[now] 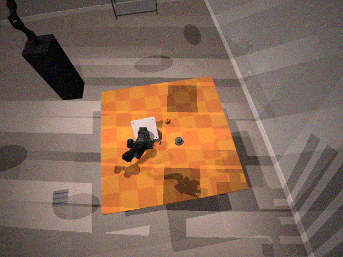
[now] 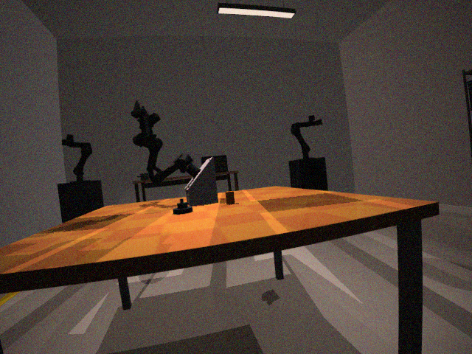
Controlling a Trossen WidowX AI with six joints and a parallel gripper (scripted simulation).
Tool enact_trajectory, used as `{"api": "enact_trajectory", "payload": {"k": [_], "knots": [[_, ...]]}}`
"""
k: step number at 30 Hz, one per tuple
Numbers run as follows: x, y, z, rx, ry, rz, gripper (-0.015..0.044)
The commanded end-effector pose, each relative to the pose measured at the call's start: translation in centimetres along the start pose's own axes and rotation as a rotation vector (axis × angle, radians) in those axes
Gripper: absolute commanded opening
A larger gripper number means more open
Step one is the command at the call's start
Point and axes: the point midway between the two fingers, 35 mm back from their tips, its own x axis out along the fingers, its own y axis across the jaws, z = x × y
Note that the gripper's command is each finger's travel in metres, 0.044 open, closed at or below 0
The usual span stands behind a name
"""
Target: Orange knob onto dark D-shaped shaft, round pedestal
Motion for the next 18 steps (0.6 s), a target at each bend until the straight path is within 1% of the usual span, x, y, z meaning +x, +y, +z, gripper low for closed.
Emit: {"api": "enact_trajectory", "payload": {"k": [1, 2, 4, 10, 14, 18], "knots": [[0.0, 0.0, 0.0, 0.000, 0.000, 0.000, 0.0426], [0.0, 0.1, 0.1, 0.007, -0.002, 0.004, 0.0440], [0.3, 0.9, 0.7, 0.063, -0.019, 0.035, 0.0440], [1.0, 6.1, 5.0, 0.403, -0.107, 0.246, 0.0440], [0.9, 10.6, 9.8, 0.721, -0.166, 0.472, 0.0440], [-0.4, 14.6, 14.8, 1.006, -0.183, 0.726, 0.0440]]}}
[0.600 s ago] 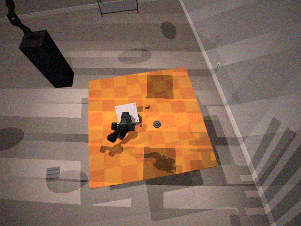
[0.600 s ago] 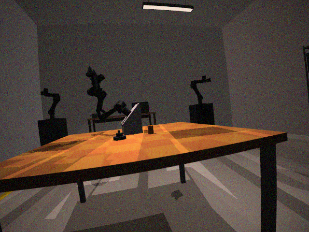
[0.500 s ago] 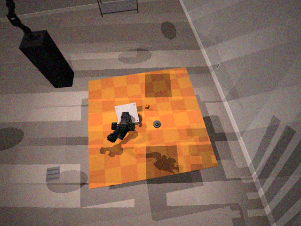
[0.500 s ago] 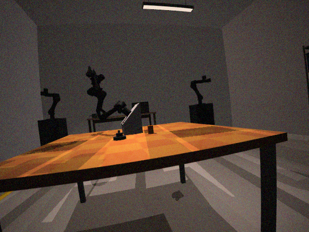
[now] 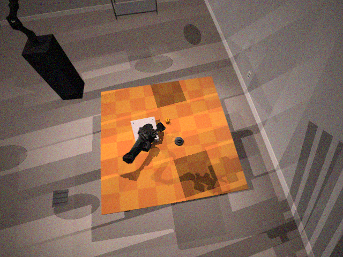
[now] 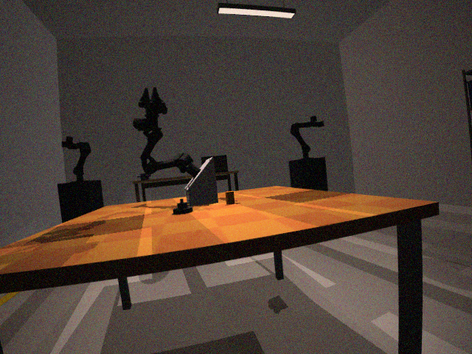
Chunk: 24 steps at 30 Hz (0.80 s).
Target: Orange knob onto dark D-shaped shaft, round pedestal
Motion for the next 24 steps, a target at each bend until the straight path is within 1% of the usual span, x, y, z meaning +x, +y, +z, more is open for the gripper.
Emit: {"api": "enact_trajectory", "payload": {"k": [1, 7, 12, 18, 24], "knots": [[2.0, 7.5, 1.2, 0.352, 0.009, 0.276, 0.0440], [2.2, 15.4, 3.2, 0.696, 0.096, 0.571, 0.0440], [1.0, 21.6, 5.2, 0.946, 0.235, 0.817, 0.0440], [-2.1, 28.2, 8.1, 1.183, 0.478, 1.099, 0.0440], [-6.7, 33.6, 11.0, 1.333, 0.811, 1.353, 0.0440]]}}
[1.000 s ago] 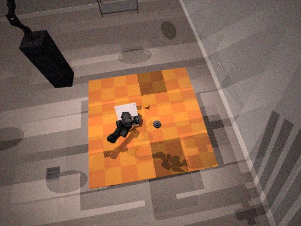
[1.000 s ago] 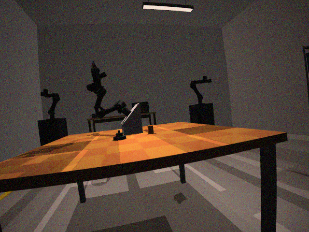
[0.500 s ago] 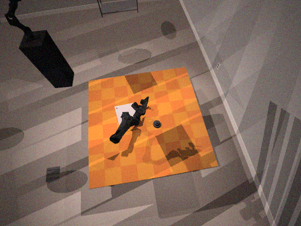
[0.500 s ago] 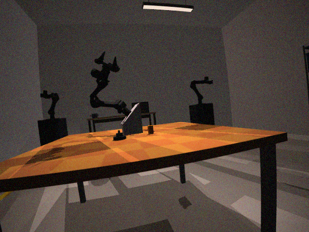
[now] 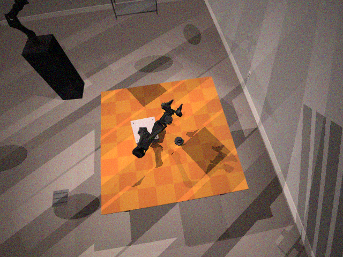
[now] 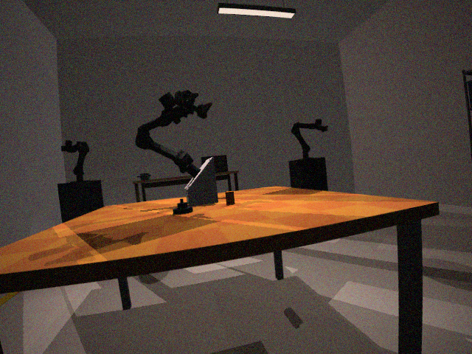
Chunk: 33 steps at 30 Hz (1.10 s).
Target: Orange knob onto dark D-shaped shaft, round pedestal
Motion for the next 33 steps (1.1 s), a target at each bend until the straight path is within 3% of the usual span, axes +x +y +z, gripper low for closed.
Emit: {"api": "enact_trajectory", "payload": {"k": [1, 12, 24, 28, 33], "knots": [[3.5, 4.3, -5.6, 0.287, 0.298, 0.117, 0.0440], [5.0, 11.7, -15.5, 0.695, 0.890, 0.086, 0.0440], [1.5, 17.7, -25.2, 0.869, 1.510, -0.306, 0.0440], [-0.4, 19.0, -27.7, 0.843, 1.658, -0.500, 0.0440], [-0.7, 19.1, -28.1, 0.836, 1.676, -0.531, 0.0440]]}}
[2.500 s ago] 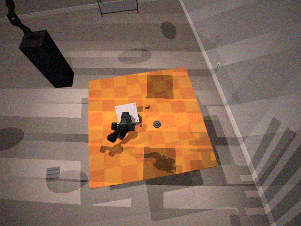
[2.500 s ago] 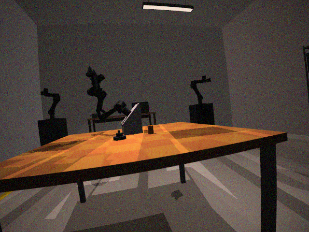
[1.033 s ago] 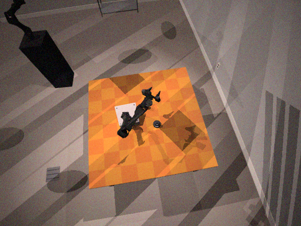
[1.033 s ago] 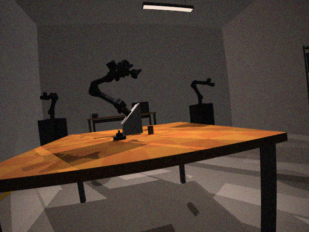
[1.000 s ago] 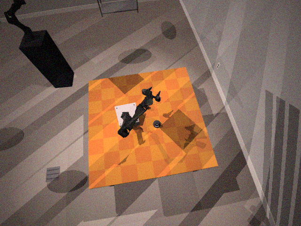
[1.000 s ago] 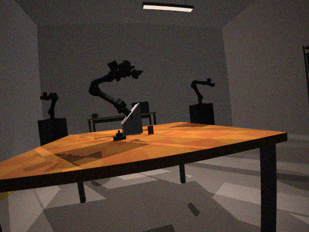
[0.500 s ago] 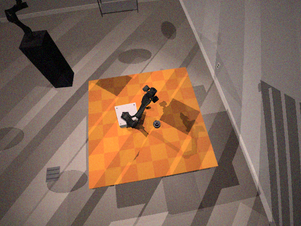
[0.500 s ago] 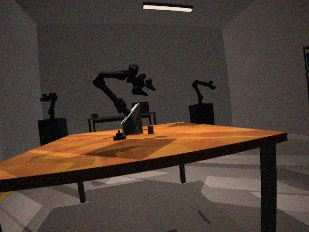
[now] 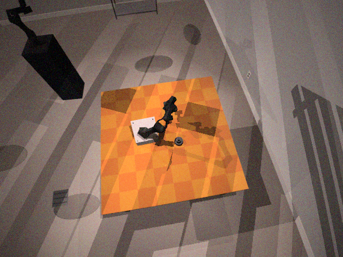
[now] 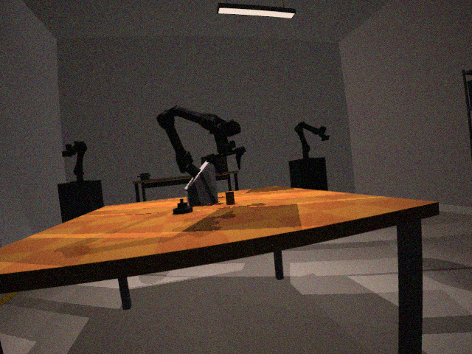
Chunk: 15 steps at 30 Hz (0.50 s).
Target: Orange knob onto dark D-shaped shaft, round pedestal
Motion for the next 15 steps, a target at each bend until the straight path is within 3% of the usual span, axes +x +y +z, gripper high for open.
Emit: {"api": "enact_trajectory", "payload": {"k": [1, 9, 15], "knots": [[2.5, -1.0, -1.5, 0.088, 0.059, -0.165, 0.0440], [2.4, -1.0, -1.7, 0.088, 0.059, -0.165, 0.0440], [5.9, -1.6, -1.9, 0.088, 0.058, -0.167, 0.0440]]}}
